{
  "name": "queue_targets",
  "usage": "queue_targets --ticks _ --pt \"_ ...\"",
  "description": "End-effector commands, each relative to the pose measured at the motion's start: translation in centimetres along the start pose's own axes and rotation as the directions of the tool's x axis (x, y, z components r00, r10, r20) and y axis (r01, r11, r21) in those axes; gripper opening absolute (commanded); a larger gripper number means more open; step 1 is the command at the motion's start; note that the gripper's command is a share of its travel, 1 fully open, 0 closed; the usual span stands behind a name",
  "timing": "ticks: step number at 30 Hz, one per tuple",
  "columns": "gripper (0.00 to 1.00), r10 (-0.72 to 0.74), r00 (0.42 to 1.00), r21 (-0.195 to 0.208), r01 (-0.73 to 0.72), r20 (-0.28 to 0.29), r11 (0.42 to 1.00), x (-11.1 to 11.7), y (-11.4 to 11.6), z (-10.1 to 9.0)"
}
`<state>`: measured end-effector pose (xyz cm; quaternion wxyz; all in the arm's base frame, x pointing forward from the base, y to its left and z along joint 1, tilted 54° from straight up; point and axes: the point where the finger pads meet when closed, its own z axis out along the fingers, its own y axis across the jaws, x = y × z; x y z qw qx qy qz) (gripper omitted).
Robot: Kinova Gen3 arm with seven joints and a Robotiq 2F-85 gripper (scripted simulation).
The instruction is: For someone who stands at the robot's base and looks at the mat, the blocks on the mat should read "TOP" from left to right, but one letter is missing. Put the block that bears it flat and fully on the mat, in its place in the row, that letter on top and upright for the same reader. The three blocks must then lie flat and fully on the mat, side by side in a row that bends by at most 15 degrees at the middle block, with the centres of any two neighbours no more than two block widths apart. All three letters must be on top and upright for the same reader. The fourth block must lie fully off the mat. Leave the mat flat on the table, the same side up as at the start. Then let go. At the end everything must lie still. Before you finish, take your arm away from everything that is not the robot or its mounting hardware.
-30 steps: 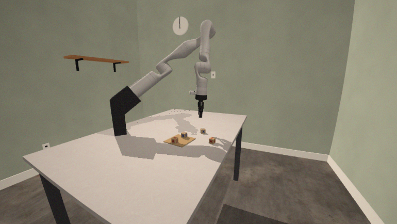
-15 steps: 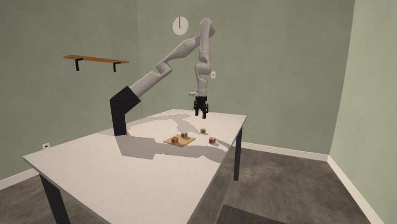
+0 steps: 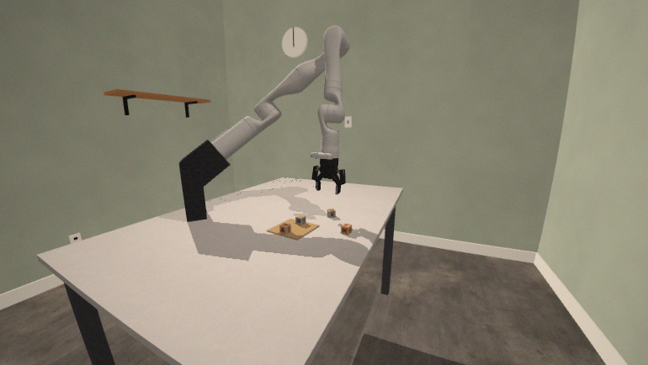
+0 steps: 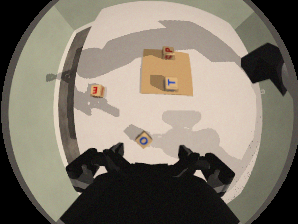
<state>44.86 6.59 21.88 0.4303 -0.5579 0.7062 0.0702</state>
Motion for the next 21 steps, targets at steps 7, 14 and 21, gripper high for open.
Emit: queue_targets --ticks 7,14,21 --pt "1.0 -0.205 0.979 0.02 0.205 -0.001 0.979 0.19 -0.79 0.0" --pt "1.0 -0.38 0.925 0.026 0.379 0.003 0.925 -0.19 -0.88 0.12" --pt "1.0 -0.498 0.867 0.032 0.498 -0.001 0.867 -0.41 -1.07 0.17"
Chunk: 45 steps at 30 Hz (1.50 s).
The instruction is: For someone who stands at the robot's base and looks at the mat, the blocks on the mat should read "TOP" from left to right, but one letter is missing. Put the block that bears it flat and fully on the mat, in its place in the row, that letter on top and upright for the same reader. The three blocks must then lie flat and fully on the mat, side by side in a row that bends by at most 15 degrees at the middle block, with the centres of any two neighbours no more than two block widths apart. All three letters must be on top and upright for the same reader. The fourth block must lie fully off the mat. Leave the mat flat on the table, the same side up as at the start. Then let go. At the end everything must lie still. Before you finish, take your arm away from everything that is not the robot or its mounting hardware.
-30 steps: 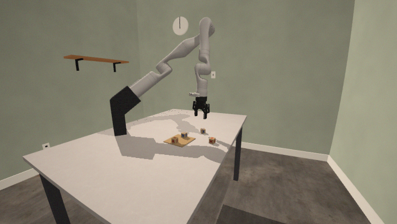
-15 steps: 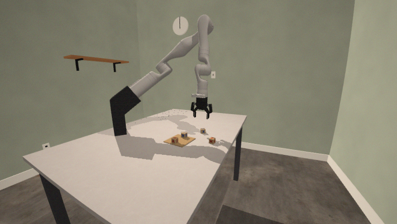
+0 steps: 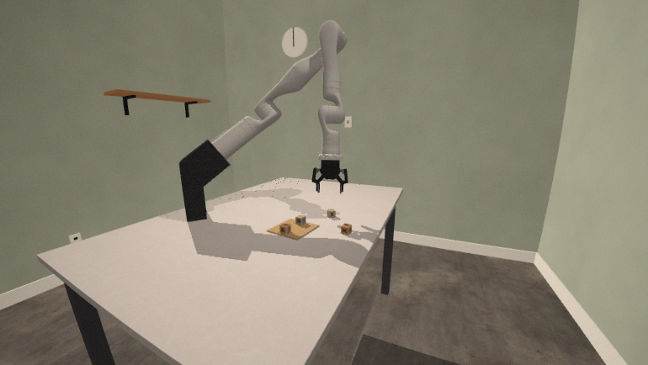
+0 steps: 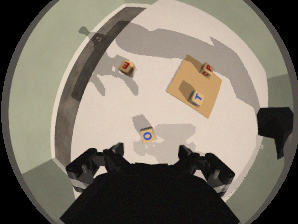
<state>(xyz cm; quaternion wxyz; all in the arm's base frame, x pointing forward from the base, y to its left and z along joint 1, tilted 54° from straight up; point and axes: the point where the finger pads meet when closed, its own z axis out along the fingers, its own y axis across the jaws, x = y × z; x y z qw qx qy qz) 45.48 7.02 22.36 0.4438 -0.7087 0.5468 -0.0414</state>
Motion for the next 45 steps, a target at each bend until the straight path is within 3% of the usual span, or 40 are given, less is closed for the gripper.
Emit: queue_targets --ticks 1,16,40,41,45 --pt "1.0 -0.028 1.0 0.01 0.028 -0.006 1.0 0.46 -0.34 -0.11" --pt "1.0 -0.229 0.973 0.02 0.229 -0.012 0.973 0.4 -0.79 -0.06" --pt "1.0 -0.284 0.959 0.023 0.285 -0.014 0.958 0.38 -0.92 -0.05" --pt "0.67 -0.284 0.959 0.023 0.285 -0.014 0.958 0.38 -0.92 -0.05" --pt "0.67 -0.284 0.959 0.023 0.285 -0.014 0.958 0.38 -0.92 -0.05"
